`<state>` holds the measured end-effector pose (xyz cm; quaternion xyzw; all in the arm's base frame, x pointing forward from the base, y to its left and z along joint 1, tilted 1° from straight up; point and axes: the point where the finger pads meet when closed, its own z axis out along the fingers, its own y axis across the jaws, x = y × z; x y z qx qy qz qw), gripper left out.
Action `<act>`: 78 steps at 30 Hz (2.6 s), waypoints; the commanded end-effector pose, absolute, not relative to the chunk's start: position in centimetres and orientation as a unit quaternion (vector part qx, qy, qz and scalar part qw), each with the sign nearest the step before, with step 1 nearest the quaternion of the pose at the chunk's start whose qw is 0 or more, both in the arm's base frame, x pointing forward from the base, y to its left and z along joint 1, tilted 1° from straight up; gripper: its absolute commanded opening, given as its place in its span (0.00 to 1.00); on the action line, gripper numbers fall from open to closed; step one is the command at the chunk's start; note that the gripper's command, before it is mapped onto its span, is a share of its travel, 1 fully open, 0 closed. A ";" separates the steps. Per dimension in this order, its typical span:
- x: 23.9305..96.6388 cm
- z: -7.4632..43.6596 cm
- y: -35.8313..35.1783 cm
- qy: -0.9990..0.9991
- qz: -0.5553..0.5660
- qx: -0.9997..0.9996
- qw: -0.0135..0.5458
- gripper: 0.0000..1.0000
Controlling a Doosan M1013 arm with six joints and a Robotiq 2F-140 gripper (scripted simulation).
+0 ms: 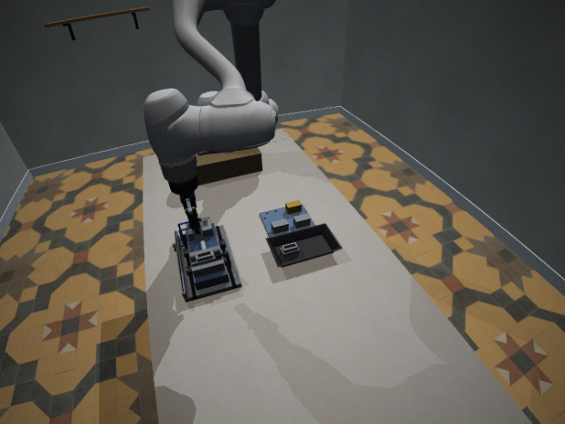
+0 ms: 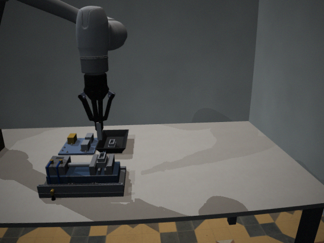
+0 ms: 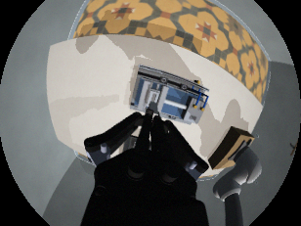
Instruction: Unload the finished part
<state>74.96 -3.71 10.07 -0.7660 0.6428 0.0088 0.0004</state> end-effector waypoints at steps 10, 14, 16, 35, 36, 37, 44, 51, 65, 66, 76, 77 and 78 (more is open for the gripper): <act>75.0 10.1 -3.7 0.643 0.009 -0.766 0.000 0.40; 75.0 10.1 -3.7 0.643 0.009 -0.766 0.000 0.40; 75.0 10.1 -3.7 0.643 0.009 -0.766 0.000 0.40; 75.0 10.1 -3.7 0.643 0.009 -0.766 0.000 0.40; 75.0 10.1 -3.7 0.643 0.009 -0.766 0.000 0.40; 75.0 10.1 -3.7 0.643 0.009 -0.766 0.000 0.40; 75.0 10.1 -3.7 0.643 0.009 -0.766 0.000 0.40; 75.0 9.9 -3.7 0.643 0.009 -0.766 0.000 0.40; 74.9 8.4 -3.7 0.643 0.009 -0.766 0.000 0.40; 74.9 8.2 -3.7 0.643 0.009 -0.766 0.000 0.40; 74.9 6.3 -3.7 0.643 0.009 -0.766 0.000 0.40; 74.9 6.1 -3.7 0.643 0.009 -0.766 0.000 0.40; 74.9 5.9 -3.7 0.643 0.009 -0.766 0.000 0.40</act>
